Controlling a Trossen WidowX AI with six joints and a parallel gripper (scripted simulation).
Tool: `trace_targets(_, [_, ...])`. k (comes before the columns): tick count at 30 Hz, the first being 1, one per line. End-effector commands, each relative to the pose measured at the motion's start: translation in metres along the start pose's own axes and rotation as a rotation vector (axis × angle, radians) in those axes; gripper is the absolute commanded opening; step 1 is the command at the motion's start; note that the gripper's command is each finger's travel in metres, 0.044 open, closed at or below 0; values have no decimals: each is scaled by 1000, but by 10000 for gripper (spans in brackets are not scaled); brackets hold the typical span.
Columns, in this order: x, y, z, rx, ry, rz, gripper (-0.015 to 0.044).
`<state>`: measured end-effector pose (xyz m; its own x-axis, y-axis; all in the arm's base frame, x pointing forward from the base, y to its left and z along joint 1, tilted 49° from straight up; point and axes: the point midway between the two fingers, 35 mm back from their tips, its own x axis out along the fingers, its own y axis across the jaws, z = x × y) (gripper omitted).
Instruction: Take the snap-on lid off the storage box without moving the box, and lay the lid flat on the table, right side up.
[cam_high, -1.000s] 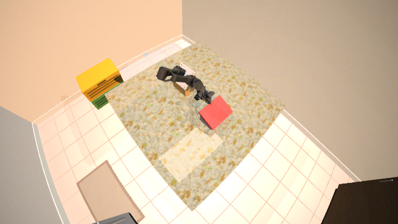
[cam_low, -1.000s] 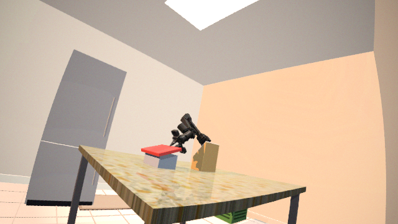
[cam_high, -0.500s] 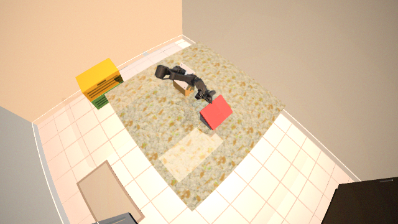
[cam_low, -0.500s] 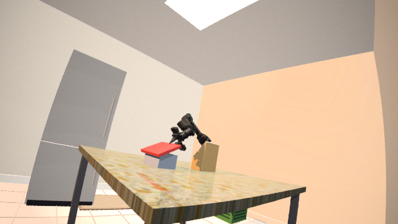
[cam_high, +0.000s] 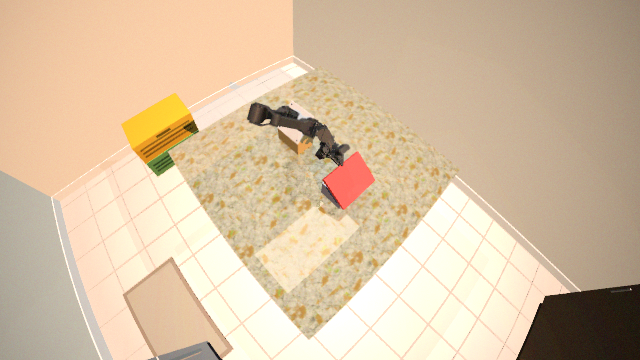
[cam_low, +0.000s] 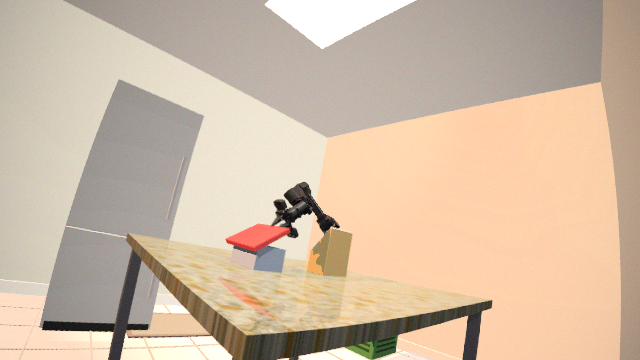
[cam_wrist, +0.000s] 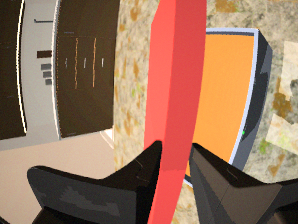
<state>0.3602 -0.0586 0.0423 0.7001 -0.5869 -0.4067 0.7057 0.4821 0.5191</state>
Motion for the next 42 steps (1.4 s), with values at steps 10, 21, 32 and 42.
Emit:
trace_targets(10, [-12, 19, 0, 10, 1, 17, 0])
trace_targets(21, [-21, 30, 0, 11, 1, 17, 0])
trace_targets(32, [-30, 41, 0, 11, 2, 17, 0])
trace_targets(42, [-39, 51, 1, 11, 2, 17, 0])
